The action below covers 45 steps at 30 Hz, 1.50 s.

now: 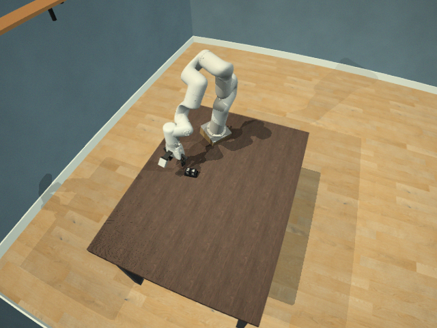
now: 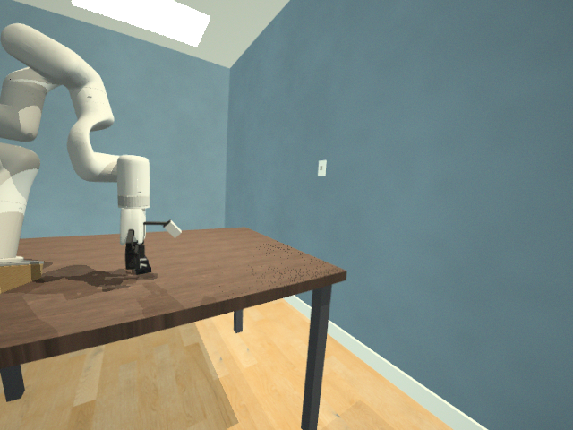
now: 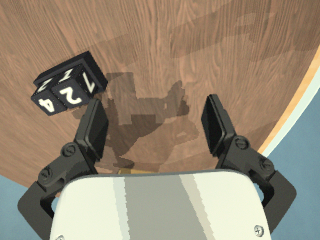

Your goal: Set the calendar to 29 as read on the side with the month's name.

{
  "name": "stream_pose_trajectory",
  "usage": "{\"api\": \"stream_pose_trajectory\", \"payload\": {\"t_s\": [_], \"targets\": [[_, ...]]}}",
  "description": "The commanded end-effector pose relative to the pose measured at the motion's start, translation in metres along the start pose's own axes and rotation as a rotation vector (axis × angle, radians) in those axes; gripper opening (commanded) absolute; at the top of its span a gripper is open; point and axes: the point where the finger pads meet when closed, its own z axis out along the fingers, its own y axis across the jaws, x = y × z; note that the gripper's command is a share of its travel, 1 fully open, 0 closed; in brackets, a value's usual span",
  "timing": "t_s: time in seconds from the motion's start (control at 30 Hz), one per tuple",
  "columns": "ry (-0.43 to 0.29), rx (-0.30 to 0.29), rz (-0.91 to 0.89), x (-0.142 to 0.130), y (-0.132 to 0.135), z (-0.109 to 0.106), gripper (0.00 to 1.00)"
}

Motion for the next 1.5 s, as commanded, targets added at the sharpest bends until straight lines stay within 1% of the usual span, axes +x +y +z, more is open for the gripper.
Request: {"api": "stream_pose_trajectory", "payload": {"t_s": [0.0,0.1,0.27,0.37,0.47,0.53,0.6,0.77,1.1,1.47], "targets": [[0.001,-0.005,0.107,-0.003,0.002,-0.001,1.0],[0.001,-0.005,0.107,-0.017,0.006,-0.001,1.0],[0.001,-0.005,0.114,-0.02,0.007,-0.001,1.0],[0.001,-0.005,0.188,-0.021,0.008,-0.001,1.0],[0.001,-0.005,0.326,-0.024,0.009,-0.001,1.0],[0.001,-0.005,0.326,-0.024,0.009,-0.001,1.0],[0.002,-0.005,0.369,-0.027,0.01,-0.001,1.0],[0.001,-0.005,0.369,-0.042,0.015,-0.001,1.0],[0.001,-0.006,0.369,-0.044,0.015,0.001,1.0],[0.002,-0.005,0.369,-0.043,0.015,0.022,1.0]]}}
